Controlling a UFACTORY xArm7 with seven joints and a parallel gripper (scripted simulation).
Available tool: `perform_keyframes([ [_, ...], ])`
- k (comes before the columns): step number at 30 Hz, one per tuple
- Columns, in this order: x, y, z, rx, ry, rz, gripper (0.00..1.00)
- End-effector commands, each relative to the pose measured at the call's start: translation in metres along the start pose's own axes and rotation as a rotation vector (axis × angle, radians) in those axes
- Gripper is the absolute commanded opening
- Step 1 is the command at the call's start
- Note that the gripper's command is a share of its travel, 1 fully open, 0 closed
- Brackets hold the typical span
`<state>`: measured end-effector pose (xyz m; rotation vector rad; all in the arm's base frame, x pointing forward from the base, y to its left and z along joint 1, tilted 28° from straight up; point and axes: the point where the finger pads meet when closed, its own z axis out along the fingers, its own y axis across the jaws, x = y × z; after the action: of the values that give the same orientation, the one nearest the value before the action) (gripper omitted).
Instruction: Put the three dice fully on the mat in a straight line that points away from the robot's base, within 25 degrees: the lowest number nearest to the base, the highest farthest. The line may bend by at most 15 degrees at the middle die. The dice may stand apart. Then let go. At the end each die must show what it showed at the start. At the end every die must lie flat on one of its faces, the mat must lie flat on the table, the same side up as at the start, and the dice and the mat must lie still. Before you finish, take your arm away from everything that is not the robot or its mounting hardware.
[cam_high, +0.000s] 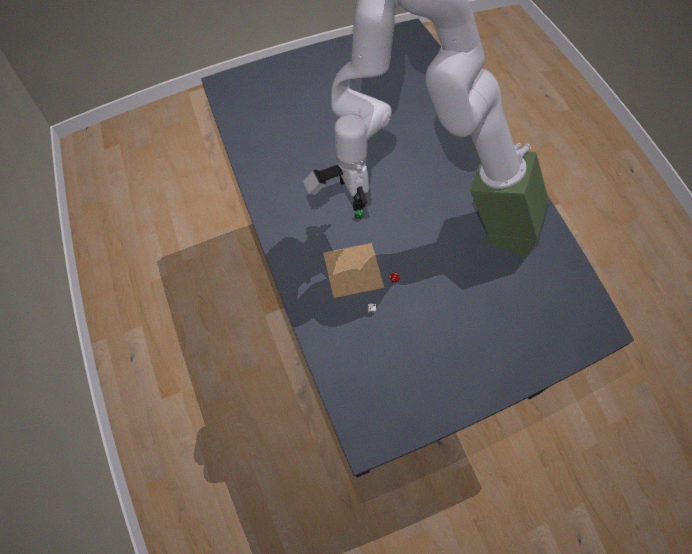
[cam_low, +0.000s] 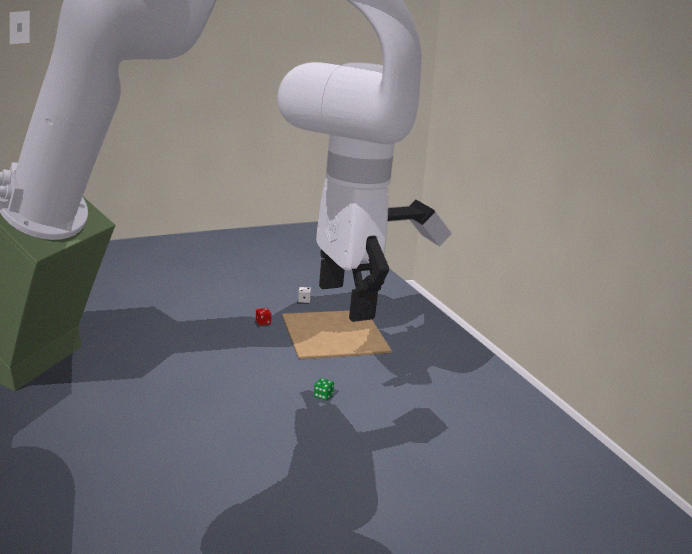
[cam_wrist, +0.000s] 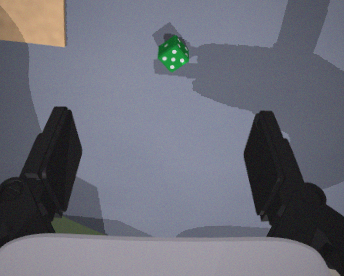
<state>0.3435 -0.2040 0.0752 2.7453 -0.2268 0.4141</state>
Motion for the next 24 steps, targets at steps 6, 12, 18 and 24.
perform_keyframes([
  [6,0.002,0.001,0.026,-0.014,0.015,0.000,1.00],
  [12,0.003,0.002,0.056,-0.014,0.015,0.000,1.00],
  [18,0.004,0.002,0.073,-0.014,0.015,0.000,1.00],
  [24,0.004,0.002,0.087,-0.014,0.015,0.000,1.00],
])
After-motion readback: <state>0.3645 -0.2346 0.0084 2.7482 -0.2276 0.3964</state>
